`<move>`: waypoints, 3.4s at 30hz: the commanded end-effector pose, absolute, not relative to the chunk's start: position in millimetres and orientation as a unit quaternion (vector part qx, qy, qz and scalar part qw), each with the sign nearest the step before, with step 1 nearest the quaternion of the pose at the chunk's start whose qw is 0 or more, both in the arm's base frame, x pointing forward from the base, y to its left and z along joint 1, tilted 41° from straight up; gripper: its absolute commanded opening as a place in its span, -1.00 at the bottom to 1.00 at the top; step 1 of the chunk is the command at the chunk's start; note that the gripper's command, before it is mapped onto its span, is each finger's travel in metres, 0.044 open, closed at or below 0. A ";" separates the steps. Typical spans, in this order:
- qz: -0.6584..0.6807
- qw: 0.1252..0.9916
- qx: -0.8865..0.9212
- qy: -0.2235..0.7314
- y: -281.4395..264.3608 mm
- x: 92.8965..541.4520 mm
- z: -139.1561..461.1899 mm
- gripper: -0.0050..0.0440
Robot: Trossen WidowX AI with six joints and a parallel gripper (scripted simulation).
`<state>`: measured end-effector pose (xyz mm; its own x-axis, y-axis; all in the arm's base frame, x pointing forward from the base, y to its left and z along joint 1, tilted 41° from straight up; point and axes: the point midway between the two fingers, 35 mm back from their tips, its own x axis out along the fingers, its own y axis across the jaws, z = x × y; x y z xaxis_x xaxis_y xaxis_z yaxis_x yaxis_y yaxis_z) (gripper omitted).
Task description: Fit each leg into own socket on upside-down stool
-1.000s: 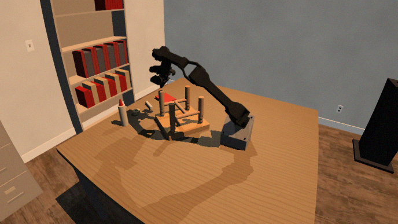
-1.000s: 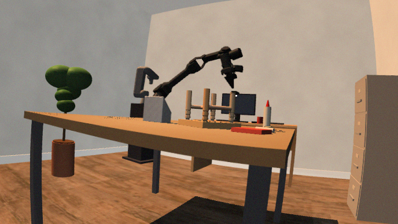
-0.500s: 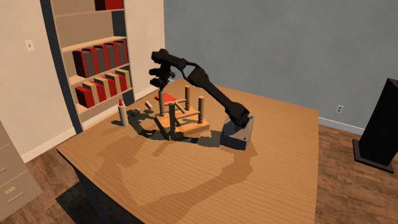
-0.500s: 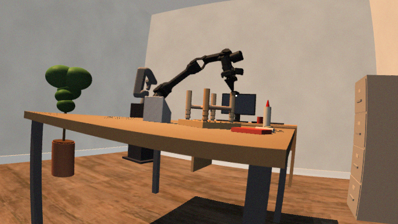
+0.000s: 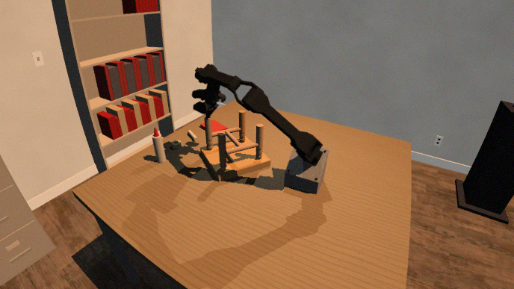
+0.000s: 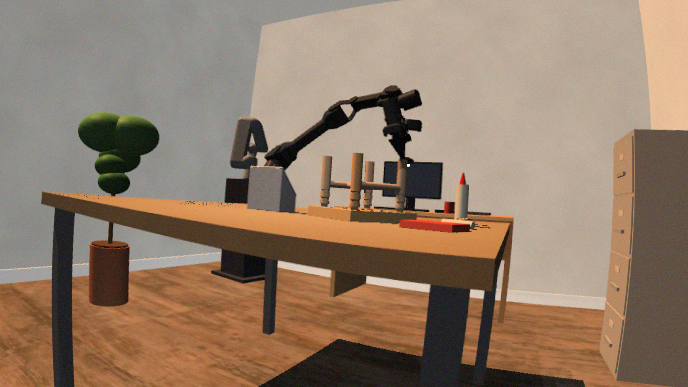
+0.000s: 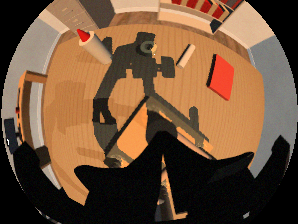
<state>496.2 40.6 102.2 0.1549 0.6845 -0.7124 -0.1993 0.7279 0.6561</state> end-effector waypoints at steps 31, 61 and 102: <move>0.336 0.738 0.175 0.558 32.6 461.0 152.8 -0.80; 0.408 0.737 0.128 0.524 64.0 339.5 191.6 -0.80; 0.408 0.737 0.128 0.524 94.9 334.3 155.7 -0.80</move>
<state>338.2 89.3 167.2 0.1417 0.7386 -0.6591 -0.4738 0.6352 0.6100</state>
